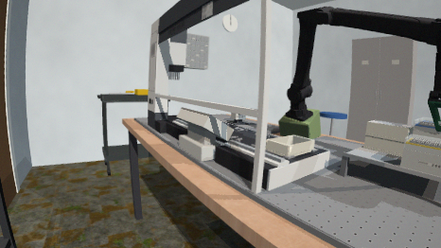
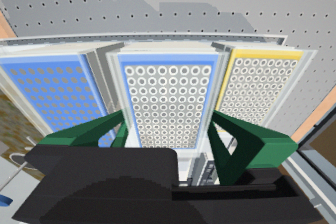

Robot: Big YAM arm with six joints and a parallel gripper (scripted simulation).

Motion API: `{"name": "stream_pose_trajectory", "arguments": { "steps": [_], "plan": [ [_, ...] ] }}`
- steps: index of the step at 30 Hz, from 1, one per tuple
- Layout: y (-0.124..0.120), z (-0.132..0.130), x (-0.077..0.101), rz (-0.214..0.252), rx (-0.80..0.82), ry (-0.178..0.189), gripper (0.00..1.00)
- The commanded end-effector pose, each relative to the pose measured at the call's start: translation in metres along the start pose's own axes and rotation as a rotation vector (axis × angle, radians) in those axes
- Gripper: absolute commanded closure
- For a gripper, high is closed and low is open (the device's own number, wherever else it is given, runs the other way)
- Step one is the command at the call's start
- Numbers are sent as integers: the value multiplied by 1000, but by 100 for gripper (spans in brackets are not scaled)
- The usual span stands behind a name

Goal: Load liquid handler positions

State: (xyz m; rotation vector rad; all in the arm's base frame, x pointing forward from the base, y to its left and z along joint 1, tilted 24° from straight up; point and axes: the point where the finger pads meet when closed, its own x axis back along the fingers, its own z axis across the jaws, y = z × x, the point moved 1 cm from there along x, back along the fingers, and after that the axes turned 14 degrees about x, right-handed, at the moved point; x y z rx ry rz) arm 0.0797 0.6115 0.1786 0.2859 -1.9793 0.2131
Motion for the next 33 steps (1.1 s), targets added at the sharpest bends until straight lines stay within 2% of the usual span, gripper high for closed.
{"name": "stream_pose_trajectory", "arguments": {
  "steps": [1,4,9,13,19,23,25,26,28,33],
  "plan": [
    [16,-11,56,-93,-10,-28,100],
    [15,-12,60,-91,-24,-28,100],
    [14,-14,51,-68,-26,-22,100],
    [15,-11,73,-93,-22,-28,100],
    [10,-17,79,-86,-33,-28,100],
    [13,-10,90,-93,-22,-28,100],
    [13,-10,90,-93,-22,-28,100],
    [4,1,61,-30,-2,-9,100],
    [13,-11,80,-70,-23,-22,100],
    [12,-10,103,-93,-22,-28,100]
  ]
}}
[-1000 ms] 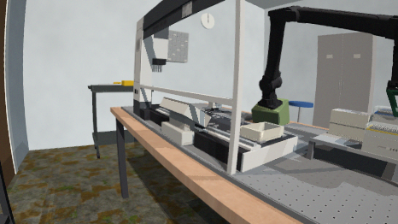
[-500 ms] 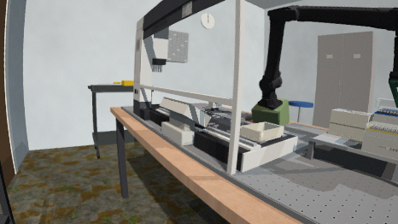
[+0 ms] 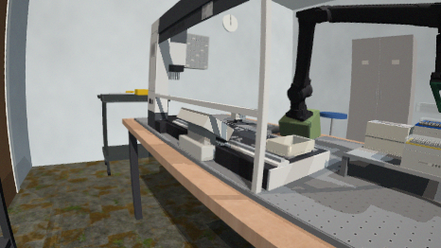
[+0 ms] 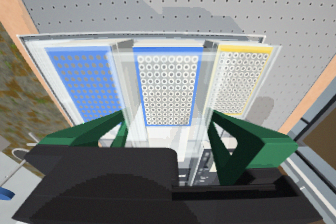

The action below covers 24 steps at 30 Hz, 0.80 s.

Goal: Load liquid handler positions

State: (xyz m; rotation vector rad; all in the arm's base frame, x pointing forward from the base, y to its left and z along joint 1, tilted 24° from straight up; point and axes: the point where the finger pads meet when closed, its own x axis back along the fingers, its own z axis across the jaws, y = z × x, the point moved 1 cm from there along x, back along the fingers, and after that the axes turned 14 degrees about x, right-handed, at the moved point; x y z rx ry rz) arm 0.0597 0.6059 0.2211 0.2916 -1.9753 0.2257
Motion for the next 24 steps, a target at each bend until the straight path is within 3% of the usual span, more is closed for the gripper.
{"name": "stream_pose_trajectory", "arguments": {
  "steps": [1,9,10,16,24],
  "plan": [
    [12,-11,57,-93,-33,-32,100],
    [9,-19,53,-76,-46,-29,100],
    [8,-9,38,-55,-23,-19,100],
    [8,-9,38,-55,-23,-19,100],
    [-39,-4,35,-53,-28,-22,100]
  ]
}}
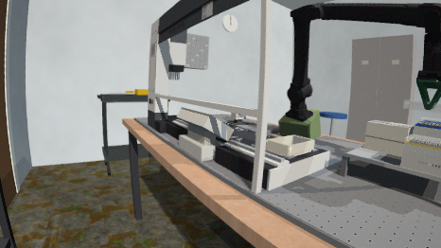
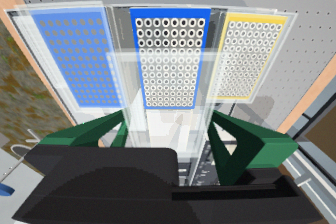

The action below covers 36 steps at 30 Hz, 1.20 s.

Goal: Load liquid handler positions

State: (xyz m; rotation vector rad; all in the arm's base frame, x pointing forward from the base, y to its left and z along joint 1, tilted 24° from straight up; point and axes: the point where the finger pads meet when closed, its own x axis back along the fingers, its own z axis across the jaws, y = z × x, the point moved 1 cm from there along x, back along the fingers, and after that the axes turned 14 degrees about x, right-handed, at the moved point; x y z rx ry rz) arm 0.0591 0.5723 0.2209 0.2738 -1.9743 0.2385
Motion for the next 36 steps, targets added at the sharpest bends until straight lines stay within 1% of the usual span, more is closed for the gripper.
{"name": "stream_pose_trajectory", "arguments": {
  "steps": [1,2,3,7,13,17,19,20,24,30,34,36],
  "plan": [
    [-8,-14,31,-71,-29,-26,100],
    [-8,-14,31,-71,-29,-26,100],
    [-9,-6,34,-77,-12,-26,100],
    [-33,-10,28,-68,-28,-25,100],
    [-60,1,27,-70,-19,-24,100],
    [-81,2,24,-65,-28,-23,100],
    [-81,2,24,-65,-28,-23,100],
    [-83,9,26,-71,-16,-23,100],
    [-105,9,22,-64,-27,-23,100],
    [-132,20,21,-67,-18,-22,100],
    [-153,21,18,-62,-26,-23,100],
    [-153,21,18,-62,-26,-23,100]
  ]
}}
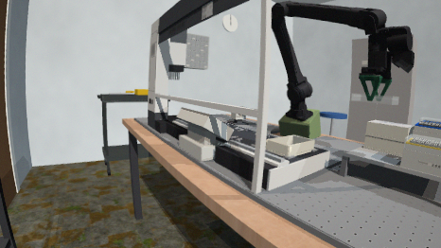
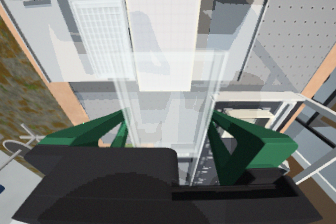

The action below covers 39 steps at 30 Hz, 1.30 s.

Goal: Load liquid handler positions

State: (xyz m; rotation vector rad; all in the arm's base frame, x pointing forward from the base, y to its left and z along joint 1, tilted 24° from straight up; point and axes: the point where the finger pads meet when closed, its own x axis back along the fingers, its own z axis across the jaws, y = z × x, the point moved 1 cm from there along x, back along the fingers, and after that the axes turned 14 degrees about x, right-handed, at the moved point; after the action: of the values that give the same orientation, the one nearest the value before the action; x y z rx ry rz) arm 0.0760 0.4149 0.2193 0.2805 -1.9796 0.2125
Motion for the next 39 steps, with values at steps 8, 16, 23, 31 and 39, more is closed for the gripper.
{"name": "stream_pose_trajectory", "arguments": {
  "steps": [8,16,23,31,39],
  "plan": [
    [-37,-1,11,-40,-8,-13,100],
    [-73,9,10,-29,-3,-9,100],
    [-89,13,12,-35,3,-11,100],
    [-80,-31,20,-59,-17,-27,100],
    [-87,-56,20,-56,-15,-31,100]
  ]
}}
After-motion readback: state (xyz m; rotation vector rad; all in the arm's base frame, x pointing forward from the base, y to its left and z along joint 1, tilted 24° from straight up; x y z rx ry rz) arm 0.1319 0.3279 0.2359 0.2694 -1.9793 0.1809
